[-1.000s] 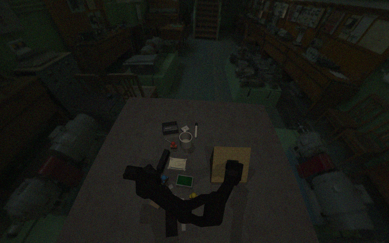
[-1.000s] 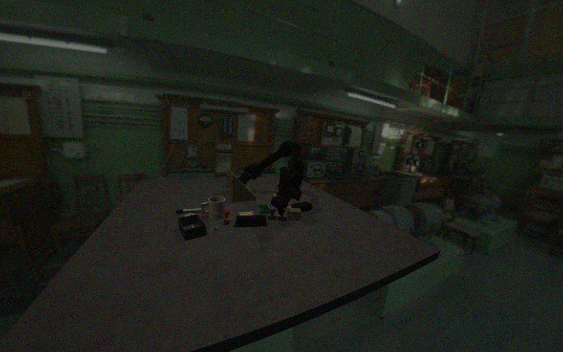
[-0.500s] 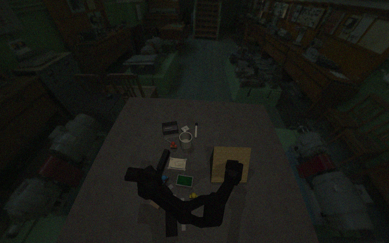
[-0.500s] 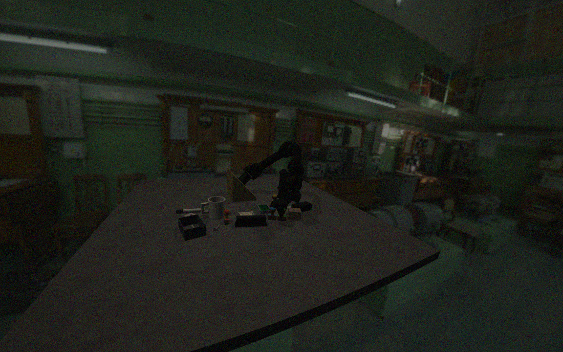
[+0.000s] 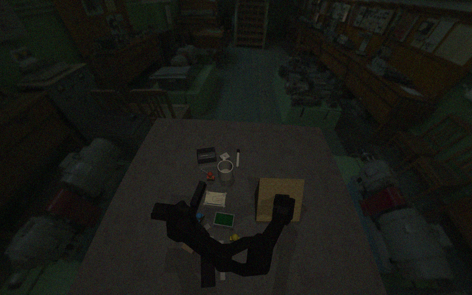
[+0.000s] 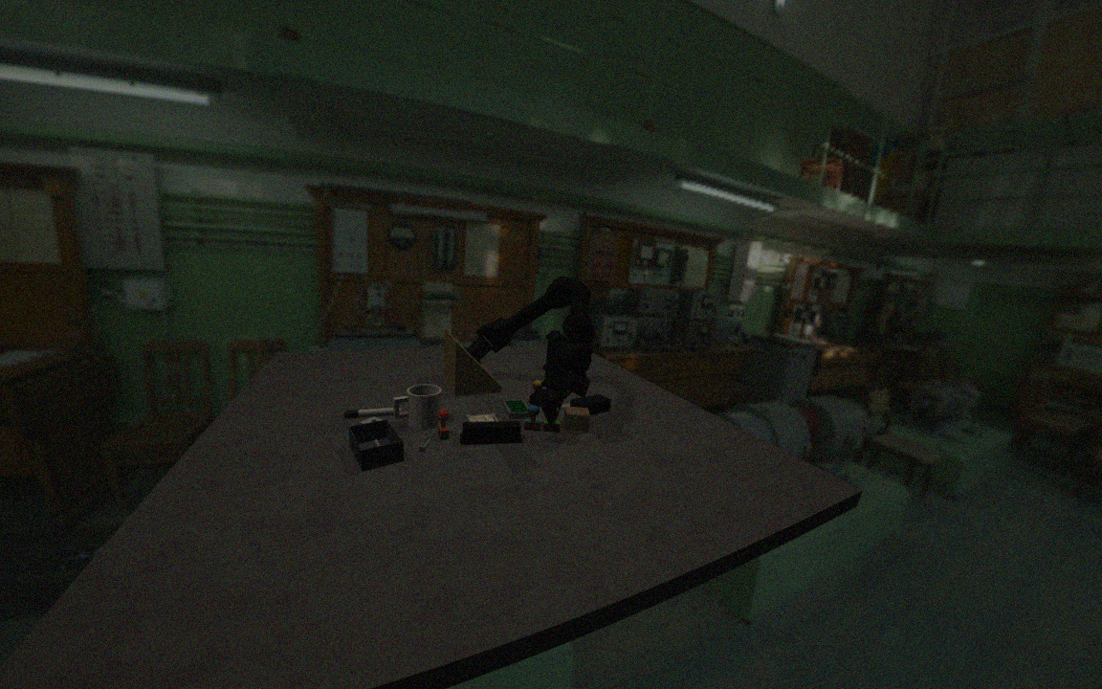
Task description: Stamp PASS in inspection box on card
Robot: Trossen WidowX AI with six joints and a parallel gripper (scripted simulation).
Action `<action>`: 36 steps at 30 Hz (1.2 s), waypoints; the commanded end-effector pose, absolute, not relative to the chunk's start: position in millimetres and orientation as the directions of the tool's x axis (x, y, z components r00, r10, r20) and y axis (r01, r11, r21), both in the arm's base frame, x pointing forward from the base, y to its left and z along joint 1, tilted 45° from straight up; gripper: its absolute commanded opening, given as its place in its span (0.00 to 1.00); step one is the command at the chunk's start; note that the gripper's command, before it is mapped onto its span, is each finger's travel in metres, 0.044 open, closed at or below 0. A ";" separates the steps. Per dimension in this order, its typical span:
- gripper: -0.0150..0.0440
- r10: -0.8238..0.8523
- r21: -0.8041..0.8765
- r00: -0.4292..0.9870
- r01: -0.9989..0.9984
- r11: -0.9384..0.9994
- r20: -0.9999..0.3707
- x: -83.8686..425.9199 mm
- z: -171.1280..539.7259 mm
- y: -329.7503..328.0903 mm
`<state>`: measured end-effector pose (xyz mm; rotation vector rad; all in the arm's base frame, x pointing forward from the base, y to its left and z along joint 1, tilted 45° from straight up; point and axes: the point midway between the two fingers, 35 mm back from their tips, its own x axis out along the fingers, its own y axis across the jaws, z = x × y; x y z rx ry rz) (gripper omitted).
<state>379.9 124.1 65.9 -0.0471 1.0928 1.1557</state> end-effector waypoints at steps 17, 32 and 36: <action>0.25 0.704 0.476 -0.018 -0.749 0.461 -0.710 380.6 72.8 117.4; 0.25 0.703 0.474 -0.016 -0.749 0.462 -0.711 381.1 77.9 112.1; 0.25 0.703 0.474 -0.016 -0.749 0.463 -0.711 381.2 79.3 110.7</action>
